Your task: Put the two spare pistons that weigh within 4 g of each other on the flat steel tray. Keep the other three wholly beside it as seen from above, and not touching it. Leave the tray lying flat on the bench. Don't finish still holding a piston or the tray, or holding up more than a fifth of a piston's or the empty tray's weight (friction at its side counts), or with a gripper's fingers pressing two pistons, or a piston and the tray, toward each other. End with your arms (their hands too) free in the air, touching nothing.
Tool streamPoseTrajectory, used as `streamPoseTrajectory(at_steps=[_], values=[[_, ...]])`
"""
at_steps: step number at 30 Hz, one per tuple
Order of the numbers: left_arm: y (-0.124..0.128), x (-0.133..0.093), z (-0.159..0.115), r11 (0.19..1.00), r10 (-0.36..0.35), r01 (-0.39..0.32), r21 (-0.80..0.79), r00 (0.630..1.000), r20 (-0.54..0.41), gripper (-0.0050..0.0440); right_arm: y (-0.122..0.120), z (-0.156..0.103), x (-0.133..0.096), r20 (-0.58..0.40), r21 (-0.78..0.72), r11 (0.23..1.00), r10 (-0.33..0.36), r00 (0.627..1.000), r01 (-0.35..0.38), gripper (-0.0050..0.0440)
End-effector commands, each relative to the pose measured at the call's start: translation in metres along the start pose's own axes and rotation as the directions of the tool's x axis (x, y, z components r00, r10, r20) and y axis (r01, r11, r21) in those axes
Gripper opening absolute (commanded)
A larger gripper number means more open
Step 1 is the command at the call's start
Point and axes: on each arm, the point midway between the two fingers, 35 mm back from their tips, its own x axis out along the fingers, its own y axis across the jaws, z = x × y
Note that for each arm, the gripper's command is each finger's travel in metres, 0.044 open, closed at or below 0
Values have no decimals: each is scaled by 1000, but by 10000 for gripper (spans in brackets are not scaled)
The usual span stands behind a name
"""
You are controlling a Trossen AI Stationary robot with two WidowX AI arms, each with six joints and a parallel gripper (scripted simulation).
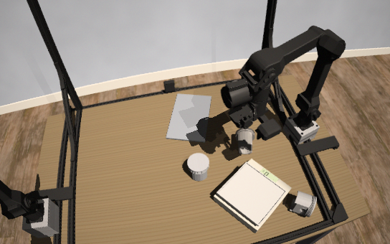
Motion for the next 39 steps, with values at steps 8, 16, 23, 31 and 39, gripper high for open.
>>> streamPoseTrajectory(at_steps=[8, 16, 23, 31, 39], values=[[43, 0, 11, 985, -1, 1, -173, 1000, 0, 378, 0, 0, 0, -1, -2, 1000, 2, 1000, -2, 440], [78, 0, 13, 956, -1, 1, -292, 1000, -1, 378, 0, 0, 0, -1, -2, 1000, 2, 1000, -2, 440], [108, 1, 12, 927, -2, 1, -375, 1000, -1, 378, 0, 0, 0, -1, -2, 1000, 2, 1000, -2, 440], [105, 1, 4, 961, -1, 1, -275, 1000, -1, 378, 0, 0, 0, -1, -2, 1000, 2, 1000, -2, 440], [77, 2, -6, 993, -1, 1, -118, 1000, -1, 378, 0, 0, 0, -1, -2, 1000, 2, 1000, -2, 440]])
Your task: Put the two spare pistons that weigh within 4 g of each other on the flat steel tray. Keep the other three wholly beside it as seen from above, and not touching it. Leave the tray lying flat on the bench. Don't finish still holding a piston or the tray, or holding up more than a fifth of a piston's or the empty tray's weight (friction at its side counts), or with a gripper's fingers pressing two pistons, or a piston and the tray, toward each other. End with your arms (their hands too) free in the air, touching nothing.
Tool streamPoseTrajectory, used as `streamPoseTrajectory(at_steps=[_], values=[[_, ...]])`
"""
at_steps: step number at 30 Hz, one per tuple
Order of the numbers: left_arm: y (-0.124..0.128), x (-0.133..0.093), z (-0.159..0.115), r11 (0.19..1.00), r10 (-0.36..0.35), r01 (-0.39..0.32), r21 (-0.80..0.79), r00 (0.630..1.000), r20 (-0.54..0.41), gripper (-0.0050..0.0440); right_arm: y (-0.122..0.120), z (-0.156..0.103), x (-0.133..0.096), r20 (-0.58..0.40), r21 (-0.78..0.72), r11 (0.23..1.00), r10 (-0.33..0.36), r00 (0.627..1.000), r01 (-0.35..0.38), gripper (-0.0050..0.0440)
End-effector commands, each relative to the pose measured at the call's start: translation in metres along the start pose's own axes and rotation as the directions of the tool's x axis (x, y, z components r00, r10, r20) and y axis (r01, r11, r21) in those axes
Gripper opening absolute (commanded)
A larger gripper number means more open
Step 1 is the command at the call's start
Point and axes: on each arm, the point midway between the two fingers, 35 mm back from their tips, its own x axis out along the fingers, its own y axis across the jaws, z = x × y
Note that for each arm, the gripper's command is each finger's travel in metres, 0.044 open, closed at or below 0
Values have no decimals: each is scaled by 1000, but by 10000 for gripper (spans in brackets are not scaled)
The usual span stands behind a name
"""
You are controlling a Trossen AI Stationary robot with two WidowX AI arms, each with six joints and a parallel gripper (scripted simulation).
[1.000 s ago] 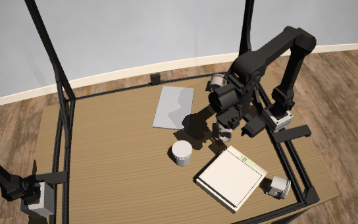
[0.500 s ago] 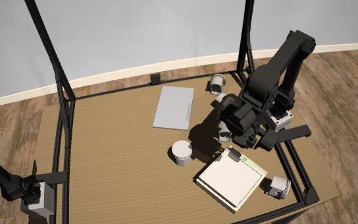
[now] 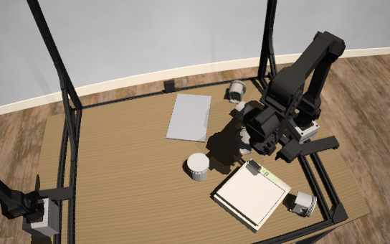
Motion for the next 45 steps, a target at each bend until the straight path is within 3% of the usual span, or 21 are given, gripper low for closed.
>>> streamPoseTrajectory(at_steps=[1, 12, 27, 29, 45], values=[[-15, 1, -11, 996, 0, 0, 93, 1000, -4, 378, 0, 0, 0, -1, -2, 1000, 2, 1000, -2, 440], [-54, 1, -33, 945, 0, 1, 327, 1000, -4, 378, 0, 0, 0, -1, -2, 1000, 2, 1000, -2, 440], [-120, 2, -70, 743, 0, 2, 669, 1000, -4, 378, 0, 0, 0, -1, -2, 1000, 2, 1000, -2, 440], [-120, 2, -70, 743, 0, 2, 669, 1000, -4, 378, 0, 0, 0, -1, -2, 1000, 2, 1000, -2, 440], [-185, 2, -107, 424, 0, 3, 906, 1000, -4, 378, 0, 0, 0, -1, -2, 1000, 2, 1000, -2, 440]])
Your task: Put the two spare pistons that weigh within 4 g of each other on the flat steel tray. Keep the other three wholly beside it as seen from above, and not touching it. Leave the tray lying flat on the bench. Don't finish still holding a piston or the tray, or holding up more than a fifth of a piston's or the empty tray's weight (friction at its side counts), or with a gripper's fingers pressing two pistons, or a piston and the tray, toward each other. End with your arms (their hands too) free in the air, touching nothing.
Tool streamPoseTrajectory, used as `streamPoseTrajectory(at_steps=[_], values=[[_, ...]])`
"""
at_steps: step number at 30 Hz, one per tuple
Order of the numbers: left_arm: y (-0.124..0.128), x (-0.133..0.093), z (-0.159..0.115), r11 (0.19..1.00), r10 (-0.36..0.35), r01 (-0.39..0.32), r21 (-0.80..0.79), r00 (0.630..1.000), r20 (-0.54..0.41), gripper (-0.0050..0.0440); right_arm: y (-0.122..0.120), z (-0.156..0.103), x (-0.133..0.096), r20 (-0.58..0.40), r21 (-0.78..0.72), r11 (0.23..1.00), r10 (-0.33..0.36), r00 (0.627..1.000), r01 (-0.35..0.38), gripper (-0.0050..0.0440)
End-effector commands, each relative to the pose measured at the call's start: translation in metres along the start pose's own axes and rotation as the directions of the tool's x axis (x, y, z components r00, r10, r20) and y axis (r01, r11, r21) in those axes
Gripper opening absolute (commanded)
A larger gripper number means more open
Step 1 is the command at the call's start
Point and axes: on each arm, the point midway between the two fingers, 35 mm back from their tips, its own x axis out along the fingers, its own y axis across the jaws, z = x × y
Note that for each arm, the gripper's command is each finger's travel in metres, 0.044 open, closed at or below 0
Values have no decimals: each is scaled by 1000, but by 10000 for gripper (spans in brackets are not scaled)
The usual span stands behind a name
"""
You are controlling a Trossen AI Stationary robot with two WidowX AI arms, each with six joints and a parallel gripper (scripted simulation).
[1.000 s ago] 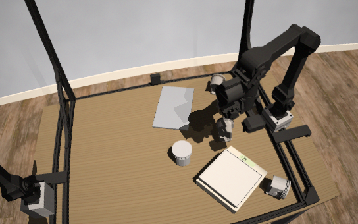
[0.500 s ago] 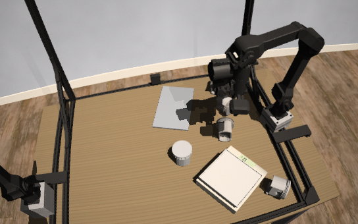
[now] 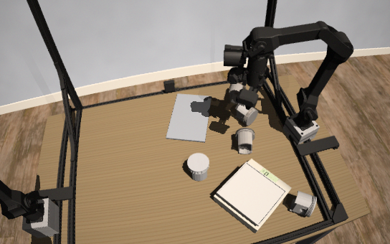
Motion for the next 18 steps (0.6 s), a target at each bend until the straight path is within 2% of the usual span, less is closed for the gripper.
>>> streamPoseTrajectory(at_steps=[1, 10, 16, 18], values=[[-6, 0, 6, 999, -2, 1, 44, 1000, 2, 378, 0, 0, 0, -1, -2, 1000, 2, 1000, -2, 440], [-44, 0, 31, 960, -2, 1, 280, 1000, 2, 378, 0, 0, 0, -1, -2, 1000, 2, 1000, -2, 440], [-69, 0, 47, 958, -2, 1, 288, 1000, 2, 378, 0, 0, 0, -1, -2, 1000, 2, 1000, -2, 440], [-69, 0, 47, 958, -2, 1, 288, 1000, 2, 378, 0, 0, 0, -1, -2, 1000, 2, 1000, -2, 440]])
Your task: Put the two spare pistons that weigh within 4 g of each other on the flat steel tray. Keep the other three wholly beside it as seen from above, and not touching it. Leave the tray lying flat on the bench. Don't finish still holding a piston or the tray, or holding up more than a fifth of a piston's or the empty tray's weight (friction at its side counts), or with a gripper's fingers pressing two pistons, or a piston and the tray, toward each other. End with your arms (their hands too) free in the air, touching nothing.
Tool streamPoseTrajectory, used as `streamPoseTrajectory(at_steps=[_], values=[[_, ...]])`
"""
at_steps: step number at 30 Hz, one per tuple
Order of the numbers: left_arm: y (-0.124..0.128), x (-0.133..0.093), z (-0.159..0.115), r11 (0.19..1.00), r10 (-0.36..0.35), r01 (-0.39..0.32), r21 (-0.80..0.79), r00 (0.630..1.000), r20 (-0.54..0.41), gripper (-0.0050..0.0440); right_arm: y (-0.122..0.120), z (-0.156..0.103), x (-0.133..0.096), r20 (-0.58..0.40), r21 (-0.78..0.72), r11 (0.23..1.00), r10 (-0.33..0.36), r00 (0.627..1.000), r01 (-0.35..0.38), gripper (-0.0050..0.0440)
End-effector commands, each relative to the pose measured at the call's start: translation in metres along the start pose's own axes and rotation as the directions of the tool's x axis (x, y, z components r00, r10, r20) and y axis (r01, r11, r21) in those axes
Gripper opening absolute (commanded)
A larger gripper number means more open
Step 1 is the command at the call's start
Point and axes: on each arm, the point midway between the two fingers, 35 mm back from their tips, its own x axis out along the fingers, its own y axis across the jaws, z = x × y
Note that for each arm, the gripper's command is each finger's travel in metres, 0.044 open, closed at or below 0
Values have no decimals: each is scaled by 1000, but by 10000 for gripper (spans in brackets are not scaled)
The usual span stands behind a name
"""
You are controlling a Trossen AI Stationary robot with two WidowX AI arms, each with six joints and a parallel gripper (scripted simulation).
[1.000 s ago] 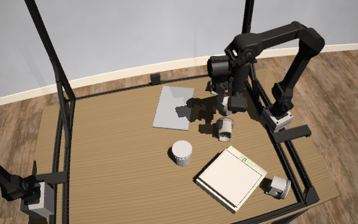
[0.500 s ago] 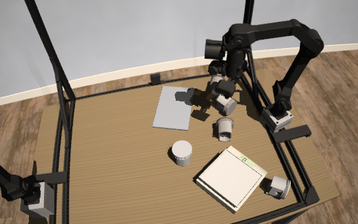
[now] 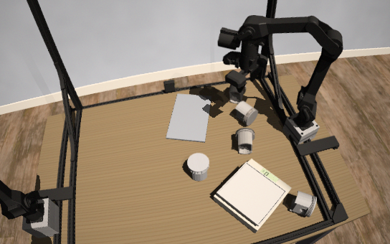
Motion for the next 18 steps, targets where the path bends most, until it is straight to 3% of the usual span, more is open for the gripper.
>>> streamPoseTrajectory(at_steps=[1, 18], values=[[-6, -1, 10, 1000, -1, 1, -2, 1000, 3, 378, 0, 0, 0, -1, -2, 1000, 2, 1000, -2, 440], [-55, 0, 67, 1000, -1, 1, -2, 1000, 3, 378, 0, 0, 0, -1, -2, 1000, 2, 1000, -2, 440]])
